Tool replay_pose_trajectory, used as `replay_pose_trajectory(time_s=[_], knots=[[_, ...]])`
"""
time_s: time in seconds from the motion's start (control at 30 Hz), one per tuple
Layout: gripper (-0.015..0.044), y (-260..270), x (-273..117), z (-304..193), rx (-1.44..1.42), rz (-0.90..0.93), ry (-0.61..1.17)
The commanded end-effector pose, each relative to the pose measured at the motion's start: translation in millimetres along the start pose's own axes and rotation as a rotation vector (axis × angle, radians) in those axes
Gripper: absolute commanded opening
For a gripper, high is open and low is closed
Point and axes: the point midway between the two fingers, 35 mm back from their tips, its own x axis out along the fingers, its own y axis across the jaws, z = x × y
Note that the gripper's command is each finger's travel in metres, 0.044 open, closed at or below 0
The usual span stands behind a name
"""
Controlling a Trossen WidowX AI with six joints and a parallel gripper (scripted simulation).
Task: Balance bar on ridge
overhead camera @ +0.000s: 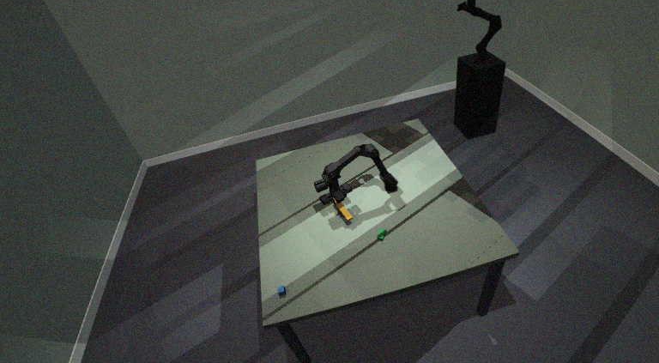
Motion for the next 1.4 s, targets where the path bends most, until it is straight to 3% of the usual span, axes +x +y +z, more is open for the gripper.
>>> replay_pose_trajectory(time_s=[0.0, 1.37], knots=[[0.0000, -0.1, 1.2, -0.3, 0.004, 0.000, 0.002], [0.0000, 0.3, 4.7, -0.7, 0.004, 0.000, 0.002]])
